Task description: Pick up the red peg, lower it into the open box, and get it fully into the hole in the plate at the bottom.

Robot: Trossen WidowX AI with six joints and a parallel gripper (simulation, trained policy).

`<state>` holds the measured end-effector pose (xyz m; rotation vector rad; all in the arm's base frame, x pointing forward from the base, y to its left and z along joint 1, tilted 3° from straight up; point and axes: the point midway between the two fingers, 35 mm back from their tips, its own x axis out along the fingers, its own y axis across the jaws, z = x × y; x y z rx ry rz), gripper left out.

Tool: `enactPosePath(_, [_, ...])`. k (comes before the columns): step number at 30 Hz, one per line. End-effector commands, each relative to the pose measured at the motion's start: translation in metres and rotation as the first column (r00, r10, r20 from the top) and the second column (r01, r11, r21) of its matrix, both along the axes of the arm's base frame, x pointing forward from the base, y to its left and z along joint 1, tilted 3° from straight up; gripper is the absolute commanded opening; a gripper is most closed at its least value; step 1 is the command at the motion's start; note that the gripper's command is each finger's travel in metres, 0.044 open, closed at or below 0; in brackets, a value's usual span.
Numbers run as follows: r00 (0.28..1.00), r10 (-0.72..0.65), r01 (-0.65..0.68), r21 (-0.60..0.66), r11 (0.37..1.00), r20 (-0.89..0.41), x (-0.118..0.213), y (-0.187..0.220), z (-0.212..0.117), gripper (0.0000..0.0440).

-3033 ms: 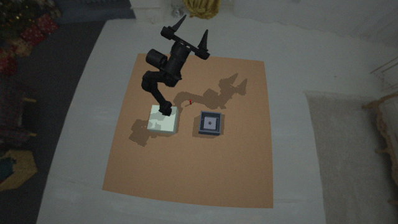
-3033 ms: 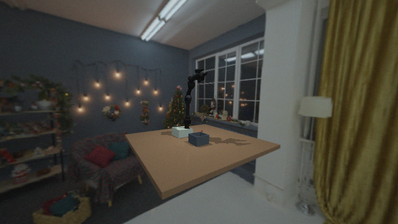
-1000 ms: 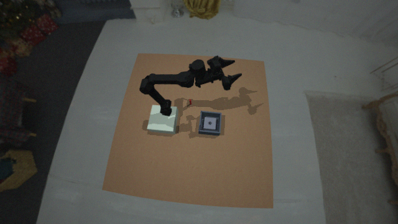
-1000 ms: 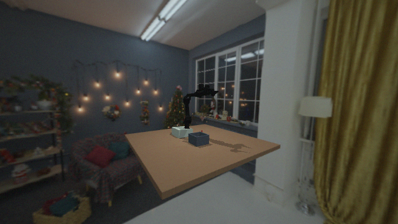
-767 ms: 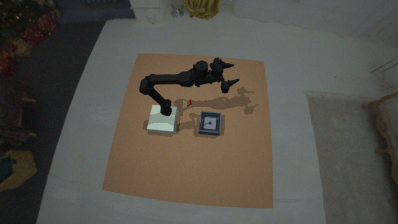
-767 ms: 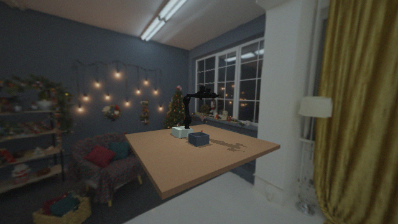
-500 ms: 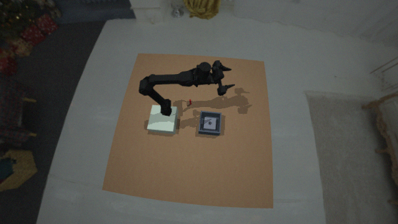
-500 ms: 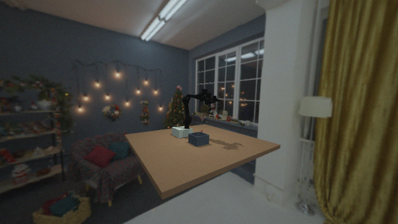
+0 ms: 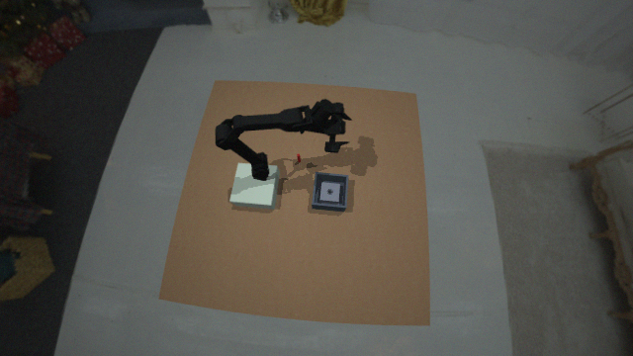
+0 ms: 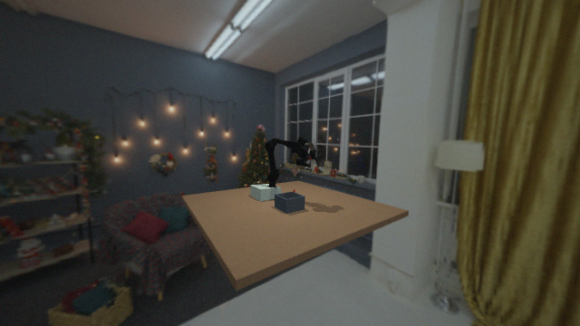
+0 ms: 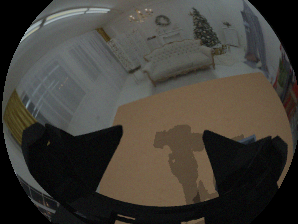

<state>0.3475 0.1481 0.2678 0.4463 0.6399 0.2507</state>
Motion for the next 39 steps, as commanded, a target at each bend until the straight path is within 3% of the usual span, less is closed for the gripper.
enactPosePath(1, [0.994, -0.032, 0.032, 0.003, 0.999, -0.102, -0.012, 0.001, -0.024, 0.0440])
enactPosePath(11, [0.901, -0.147, 0.148, -0.031, 0.989, -0.408, -0.061, 0.003, -0.088, 0.0440])
enactPosePath(21, [0.709, -0.308, 0.267, -0.163, 0.950, -0.634, -0.119, -0.004, -0.142, 0.0440])
enactPosePath(31, [0.493, -0.486, 0.368, -0.333, 0.868, -0.722, -0.165, -0.014, -0.186, 0.0440])
enactPosePath(39, [0.395, -0.556, 0.422, -0.393, 0.817, -0.731, -0.178, -0.017, -0.218, 0.0440])
